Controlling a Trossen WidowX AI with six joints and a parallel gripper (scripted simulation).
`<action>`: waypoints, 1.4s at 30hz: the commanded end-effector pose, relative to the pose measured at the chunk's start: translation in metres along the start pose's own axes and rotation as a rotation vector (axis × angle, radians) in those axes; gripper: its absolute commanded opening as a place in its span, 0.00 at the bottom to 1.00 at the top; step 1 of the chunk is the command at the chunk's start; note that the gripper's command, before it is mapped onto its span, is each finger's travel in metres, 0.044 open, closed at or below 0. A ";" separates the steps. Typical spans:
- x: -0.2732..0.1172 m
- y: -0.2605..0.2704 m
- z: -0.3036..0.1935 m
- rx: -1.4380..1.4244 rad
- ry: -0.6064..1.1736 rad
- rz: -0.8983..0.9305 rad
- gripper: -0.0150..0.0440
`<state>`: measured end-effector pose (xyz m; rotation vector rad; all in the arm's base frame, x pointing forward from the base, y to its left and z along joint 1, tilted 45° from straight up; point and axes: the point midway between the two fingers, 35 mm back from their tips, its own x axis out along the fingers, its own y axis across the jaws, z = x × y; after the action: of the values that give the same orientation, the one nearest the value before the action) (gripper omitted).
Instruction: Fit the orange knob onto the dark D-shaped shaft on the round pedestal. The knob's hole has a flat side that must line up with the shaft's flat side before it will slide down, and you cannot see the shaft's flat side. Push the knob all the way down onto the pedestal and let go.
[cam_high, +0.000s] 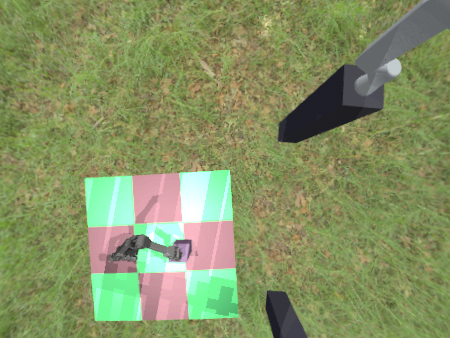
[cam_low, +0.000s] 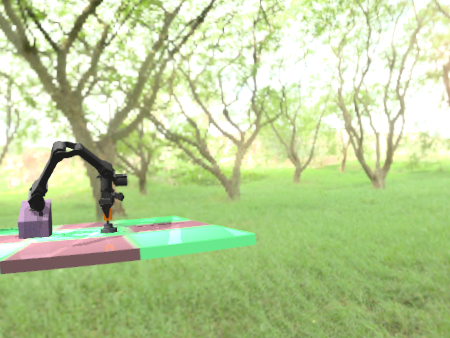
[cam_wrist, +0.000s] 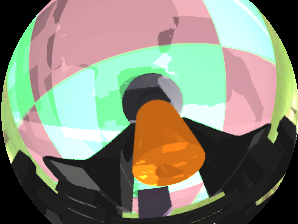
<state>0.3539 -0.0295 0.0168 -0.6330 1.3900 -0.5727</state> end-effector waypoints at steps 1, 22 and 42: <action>0.001 -0.001 0.001 0.000 -0.003 -0.003 0.25; 0.001 0.000 -0.002 0.000 -0.003 -0.003 0.25; -0.002 -0.002 0.003 -0.209 -0.003 -0.003 0.25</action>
<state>0.3547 -0.0295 0.0178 -0.7970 1.4593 -0.4377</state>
